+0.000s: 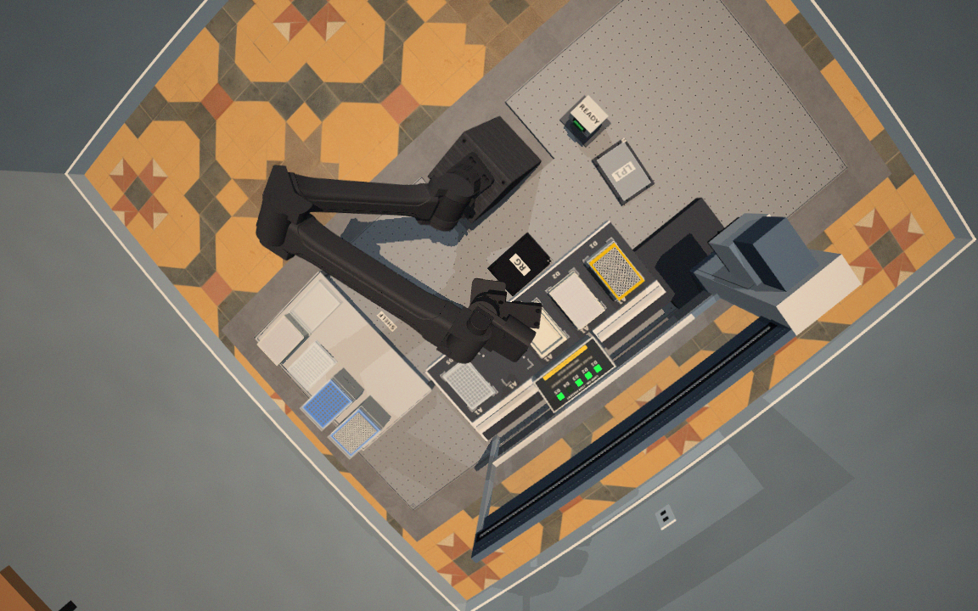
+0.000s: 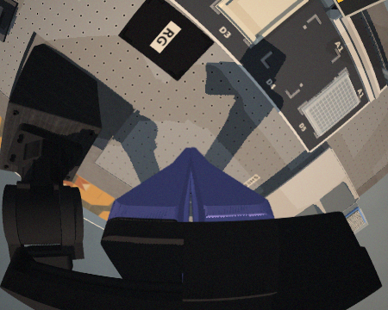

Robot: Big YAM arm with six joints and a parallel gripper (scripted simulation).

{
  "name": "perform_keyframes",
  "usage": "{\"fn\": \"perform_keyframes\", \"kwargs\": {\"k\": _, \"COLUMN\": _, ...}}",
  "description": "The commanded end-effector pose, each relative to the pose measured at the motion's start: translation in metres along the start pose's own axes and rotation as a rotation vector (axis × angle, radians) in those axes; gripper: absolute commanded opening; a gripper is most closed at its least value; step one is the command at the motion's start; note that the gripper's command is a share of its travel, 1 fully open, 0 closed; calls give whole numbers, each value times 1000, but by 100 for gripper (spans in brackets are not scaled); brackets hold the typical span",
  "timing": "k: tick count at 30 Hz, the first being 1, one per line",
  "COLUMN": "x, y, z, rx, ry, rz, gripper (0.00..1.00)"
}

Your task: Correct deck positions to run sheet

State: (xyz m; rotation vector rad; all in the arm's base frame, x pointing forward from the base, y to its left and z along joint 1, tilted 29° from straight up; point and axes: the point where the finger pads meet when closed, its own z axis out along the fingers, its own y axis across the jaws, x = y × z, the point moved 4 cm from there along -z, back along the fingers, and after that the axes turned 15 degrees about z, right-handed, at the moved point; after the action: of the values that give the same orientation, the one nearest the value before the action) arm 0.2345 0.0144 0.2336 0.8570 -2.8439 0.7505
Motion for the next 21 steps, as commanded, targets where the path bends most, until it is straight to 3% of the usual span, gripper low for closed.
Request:
{"fn": "perform_keyframes", "kwargs": {"k": 1, "x": -6, "y": -7, "z": -12, "rx": 9, "ry": -35, "rz": -68, "gripper": 0}}
{"fn": "perform_keyframes", "kwargs": {"k": 21, "x": -6, "y": -8, "z": -11, "rx": 14, "ry": -33, "rz": -427, "gripper": 0}}
